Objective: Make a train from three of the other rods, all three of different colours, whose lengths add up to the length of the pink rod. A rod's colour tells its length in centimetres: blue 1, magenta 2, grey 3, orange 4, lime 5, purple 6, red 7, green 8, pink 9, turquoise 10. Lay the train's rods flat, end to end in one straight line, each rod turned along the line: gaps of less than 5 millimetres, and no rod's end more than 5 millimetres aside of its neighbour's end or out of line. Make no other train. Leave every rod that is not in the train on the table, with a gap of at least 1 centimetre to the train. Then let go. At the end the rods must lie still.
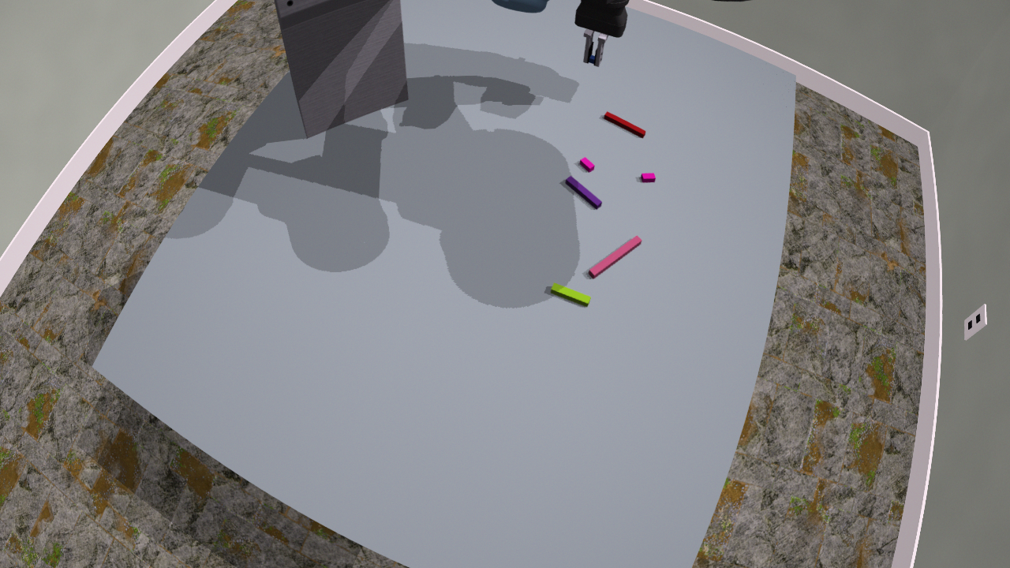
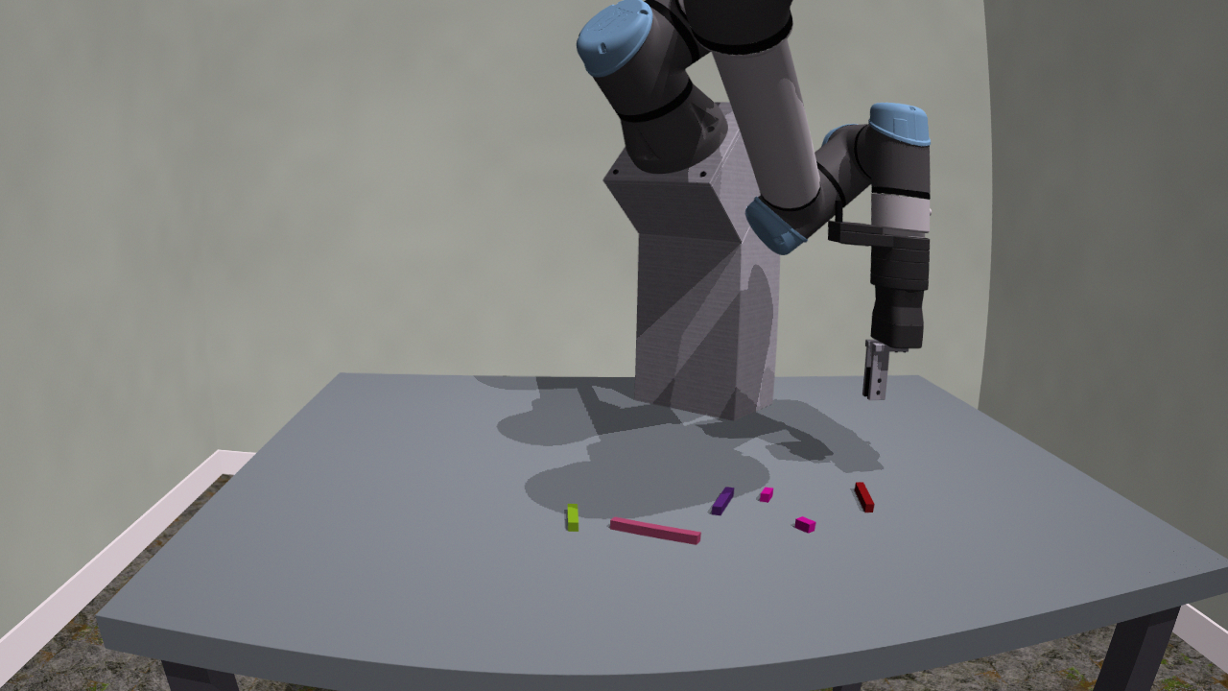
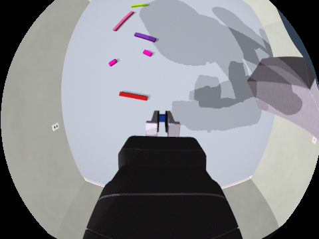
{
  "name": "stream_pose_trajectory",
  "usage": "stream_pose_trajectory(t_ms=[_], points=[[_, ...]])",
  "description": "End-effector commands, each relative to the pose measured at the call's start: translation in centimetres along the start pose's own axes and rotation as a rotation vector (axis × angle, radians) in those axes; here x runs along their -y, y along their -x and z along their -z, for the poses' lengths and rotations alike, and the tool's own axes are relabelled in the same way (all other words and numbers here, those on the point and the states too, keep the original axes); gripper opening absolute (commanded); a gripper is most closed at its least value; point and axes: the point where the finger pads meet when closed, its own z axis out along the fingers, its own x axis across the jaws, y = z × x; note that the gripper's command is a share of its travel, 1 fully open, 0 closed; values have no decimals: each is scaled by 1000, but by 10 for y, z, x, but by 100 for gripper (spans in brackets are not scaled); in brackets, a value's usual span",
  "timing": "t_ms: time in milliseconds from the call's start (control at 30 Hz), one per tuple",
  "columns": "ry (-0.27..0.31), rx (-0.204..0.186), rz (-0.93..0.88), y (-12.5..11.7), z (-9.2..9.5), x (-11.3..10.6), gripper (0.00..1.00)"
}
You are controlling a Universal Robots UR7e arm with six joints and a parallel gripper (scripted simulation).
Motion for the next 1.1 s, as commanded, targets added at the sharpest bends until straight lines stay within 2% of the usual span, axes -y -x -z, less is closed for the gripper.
stream_pose_trajectory(t_ms=[0,267,467,733,800,1067], points=[[-1,2,0,0,0,0,24],[-1,1,0,0,0,0,24],[-1,2,-2,1,-9,0,24],[-1,2,-2,1,-38,0,24],[-1,2,-2,1,-38,0,24],[-1,2,-2,1,-72,0,24]])
